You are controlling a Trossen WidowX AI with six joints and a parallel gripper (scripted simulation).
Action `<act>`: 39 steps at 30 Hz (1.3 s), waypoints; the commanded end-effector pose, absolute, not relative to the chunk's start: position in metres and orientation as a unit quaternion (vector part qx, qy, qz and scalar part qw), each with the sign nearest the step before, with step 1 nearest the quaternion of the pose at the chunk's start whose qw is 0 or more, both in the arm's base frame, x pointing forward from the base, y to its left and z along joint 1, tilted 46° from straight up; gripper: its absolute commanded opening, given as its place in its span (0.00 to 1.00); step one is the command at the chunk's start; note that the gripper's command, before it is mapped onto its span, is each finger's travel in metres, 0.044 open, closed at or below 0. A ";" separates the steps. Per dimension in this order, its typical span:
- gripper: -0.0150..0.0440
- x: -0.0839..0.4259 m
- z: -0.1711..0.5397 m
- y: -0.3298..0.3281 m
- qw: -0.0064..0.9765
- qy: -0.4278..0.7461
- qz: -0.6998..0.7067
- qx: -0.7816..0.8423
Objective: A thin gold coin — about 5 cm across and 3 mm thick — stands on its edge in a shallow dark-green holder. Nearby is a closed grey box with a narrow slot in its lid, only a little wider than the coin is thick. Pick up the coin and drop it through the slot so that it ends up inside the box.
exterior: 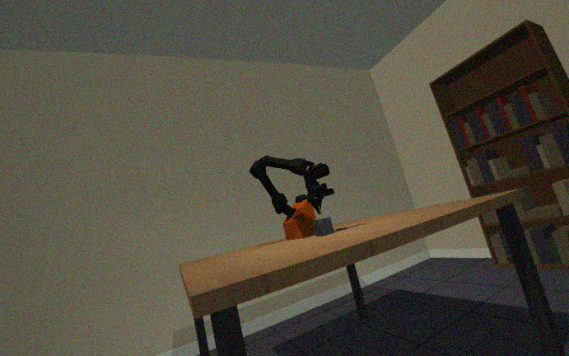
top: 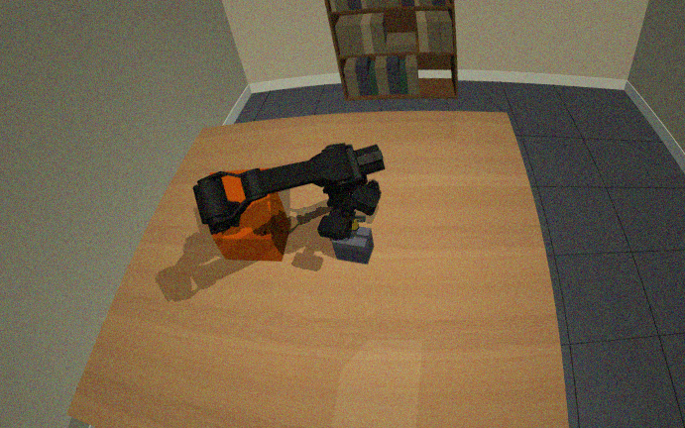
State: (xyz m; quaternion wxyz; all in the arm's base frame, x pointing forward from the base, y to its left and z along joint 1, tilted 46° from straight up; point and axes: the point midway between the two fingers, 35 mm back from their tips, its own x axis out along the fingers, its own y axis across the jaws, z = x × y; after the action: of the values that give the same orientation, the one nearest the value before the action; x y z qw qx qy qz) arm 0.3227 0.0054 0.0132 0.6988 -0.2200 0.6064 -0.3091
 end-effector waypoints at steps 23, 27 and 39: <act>0.25 0.323 0.007 -0.003 0.698 0.607 -0.310 -0.221; 0.25 0.322 0.006 -0.004 0.698 0.607 -0.309 -0.221; 0.25 0.322 0.002 -0.007 0.697 0.607 -0.309 -0.222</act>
State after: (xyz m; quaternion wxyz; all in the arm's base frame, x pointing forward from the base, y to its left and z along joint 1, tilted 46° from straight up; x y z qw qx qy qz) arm 0.3226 -0.0048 0.0035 0.6992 -0.2202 0.6066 -0.3076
